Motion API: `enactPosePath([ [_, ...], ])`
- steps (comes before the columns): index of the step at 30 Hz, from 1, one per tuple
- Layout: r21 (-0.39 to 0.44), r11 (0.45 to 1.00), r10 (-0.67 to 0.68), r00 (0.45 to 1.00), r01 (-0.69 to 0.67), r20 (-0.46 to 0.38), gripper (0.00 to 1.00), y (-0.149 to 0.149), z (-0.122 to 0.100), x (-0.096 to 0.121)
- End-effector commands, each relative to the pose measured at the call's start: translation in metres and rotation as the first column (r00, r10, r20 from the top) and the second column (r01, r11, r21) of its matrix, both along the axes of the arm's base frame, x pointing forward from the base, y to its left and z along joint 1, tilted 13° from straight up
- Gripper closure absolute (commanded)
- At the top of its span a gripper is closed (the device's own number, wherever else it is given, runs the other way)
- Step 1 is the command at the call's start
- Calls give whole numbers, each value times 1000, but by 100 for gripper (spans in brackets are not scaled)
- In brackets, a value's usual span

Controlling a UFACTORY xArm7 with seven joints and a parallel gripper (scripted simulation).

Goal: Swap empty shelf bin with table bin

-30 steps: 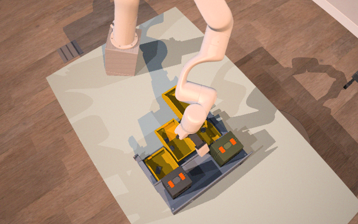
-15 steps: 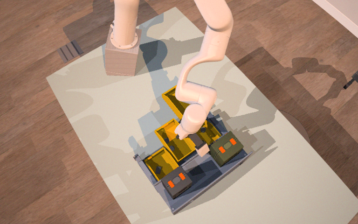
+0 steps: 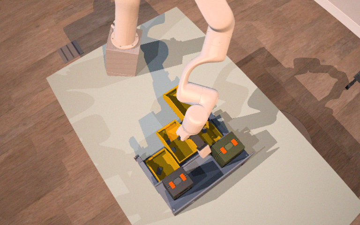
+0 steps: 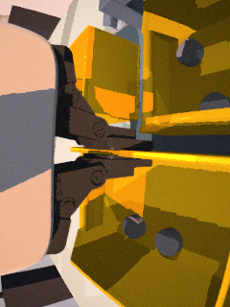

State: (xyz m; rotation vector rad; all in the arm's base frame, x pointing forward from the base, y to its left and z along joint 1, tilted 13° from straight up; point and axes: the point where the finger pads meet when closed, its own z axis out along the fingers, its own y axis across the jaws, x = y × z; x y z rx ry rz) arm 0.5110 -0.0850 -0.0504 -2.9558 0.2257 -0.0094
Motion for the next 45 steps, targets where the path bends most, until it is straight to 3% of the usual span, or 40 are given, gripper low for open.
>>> enactPosePath([
  [1, -2, 1000, -2, 1000, 2, 7, 100, -2, 2, 4],
  [45, -5, 1000, -5, 1000, 5, 26, 100, -4, 3, 17],
])
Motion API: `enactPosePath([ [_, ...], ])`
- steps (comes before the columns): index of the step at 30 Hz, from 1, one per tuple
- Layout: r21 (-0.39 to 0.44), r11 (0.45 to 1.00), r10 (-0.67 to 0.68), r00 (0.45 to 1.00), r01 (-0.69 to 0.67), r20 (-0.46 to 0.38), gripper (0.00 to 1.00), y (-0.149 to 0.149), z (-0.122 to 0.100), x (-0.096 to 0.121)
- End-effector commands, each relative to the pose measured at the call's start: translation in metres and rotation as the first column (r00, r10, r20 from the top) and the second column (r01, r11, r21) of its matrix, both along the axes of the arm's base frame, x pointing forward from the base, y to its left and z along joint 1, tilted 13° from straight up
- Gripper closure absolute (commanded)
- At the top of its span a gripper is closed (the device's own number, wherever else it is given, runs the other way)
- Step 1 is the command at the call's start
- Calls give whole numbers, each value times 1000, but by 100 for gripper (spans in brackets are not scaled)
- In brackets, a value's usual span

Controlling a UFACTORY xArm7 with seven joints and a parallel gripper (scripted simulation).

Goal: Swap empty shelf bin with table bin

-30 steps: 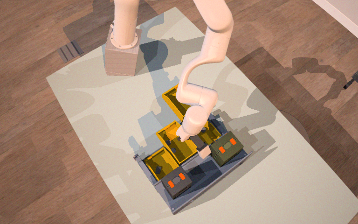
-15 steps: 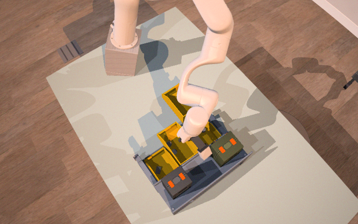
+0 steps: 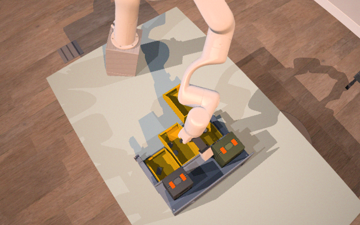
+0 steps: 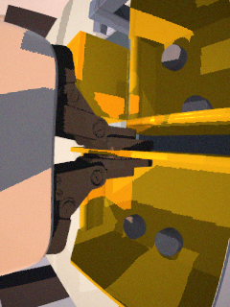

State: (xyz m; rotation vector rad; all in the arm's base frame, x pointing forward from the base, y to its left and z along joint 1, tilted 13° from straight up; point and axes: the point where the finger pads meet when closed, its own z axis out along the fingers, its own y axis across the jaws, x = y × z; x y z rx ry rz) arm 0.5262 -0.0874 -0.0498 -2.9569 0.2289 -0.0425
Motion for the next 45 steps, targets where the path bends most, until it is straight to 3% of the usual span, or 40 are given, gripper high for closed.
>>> enactPosePath([
  [1, -2, 1000, -1, 1000, 1, 4, 100, -1, 2, 1],
  [34, -6, 1000, -7, 999, 7, 34, 100, -1, 0, 1],
  [35, -6, 1000, -7, 999, 7, 34, 90, -1, 0, 1],
  [45, -6, 1000, -7, 999, 7, 34, 90, -1, 0, 1],
])
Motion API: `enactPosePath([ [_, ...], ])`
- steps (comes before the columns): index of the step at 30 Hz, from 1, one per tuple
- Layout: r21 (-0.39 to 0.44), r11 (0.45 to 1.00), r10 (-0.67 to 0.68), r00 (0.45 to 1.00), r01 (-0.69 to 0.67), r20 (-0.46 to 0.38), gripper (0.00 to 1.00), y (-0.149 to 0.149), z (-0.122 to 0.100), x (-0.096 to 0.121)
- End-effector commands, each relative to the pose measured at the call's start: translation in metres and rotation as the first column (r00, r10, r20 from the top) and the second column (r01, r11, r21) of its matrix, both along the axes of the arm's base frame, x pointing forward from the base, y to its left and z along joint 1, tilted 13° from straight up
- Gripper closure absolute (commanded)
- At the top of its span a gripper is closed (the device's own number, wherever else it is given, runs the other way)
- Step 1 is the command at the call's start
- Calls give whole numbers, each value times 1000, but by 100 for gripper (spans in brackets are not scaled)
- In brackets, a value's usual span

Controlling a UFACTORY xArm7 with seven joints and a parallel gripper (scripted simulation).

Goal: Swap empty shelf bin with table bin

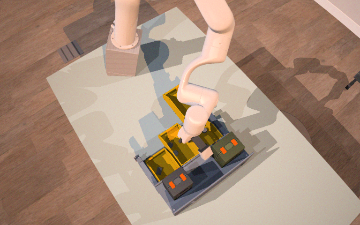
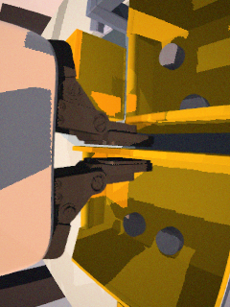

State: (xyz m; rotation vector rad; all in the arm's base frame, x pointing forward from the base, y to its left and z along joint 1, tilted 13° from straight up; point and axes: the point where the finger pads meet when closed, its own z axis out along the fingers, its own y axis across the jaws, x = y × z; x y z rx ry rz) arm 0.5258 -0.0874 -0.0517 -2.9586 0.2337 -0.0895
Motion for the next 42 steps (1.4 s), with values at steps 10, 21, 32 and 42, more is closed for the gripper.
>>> enactPosePath([
  [10, -1, 1000, -1, 1000, 1, 3, 90, -1, 2, 1],
  [21, -1, 1000, -1, 1000, 1, 3, 90, -1, 2, 1],
  [32, -1, 1000, -1, 1000, 1, 3, 90, -1, 3, 1],
  [42, -1, 1000, -1, 1000, 1, 3, 90, -2, 8, 0],
])
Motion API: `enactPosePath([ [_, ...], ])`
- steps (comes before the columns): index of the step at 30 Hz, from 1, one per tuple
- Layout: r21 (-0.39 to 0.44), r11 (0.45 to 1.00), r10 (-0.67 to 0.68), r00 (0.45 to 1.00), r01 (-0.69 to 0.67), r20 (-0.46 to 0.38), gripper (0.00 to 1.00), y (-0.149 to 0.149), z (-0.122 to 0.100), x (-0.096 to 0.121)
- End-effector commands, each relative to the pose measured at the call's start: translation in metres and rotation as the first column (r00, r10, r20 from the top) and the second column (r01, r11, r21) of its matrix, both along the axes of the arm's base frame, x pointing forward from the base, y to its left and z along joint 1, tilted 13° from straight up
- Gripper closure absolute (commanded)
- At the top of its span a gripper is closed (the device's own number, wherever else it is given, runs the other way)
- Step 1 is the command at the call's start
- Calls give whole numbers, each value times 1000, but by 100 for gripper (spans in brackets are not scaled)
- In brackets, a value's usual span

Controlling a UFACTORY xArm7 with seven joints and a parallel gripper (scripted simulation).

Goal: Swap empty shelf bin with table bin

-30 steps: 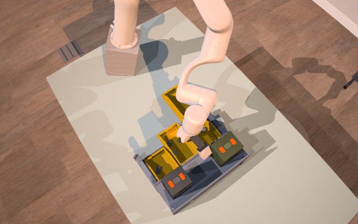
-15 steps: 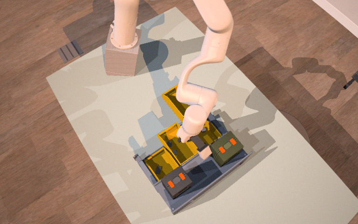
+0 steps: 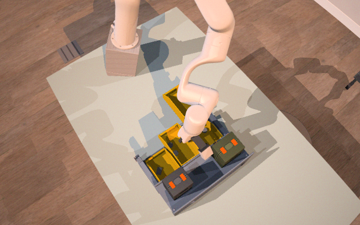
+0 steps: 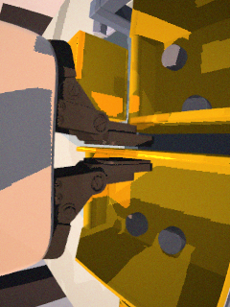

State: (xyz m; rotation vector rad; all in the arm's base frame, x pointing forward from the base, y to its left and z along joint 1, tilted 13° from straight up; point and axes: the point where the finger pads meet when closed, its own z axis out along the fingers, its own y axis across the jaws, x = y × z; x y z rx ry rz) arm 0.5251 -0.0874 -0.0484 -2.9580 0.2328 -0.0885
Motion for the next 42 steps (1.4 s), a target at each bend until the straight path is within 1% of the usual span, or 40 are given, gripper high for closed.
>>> enactPosePath([
  [1, -2, 1000, -2, 1000, 2, 4, 90, -2, 5, 1],
  [13, -2, 1000, -2, 1000, 2, 4, 90, -4, 16, -1],
  [26, -2, 1000, -2, 1000, 2, 4, 90, -7, 38, -5],
  [28, -2, 1000, -2, 1000, 2, 4, 90, -7, 38, -5],
  [42, -2, 1000, -2, 1000, 2, 4, 90, -11, 63, -9],
])
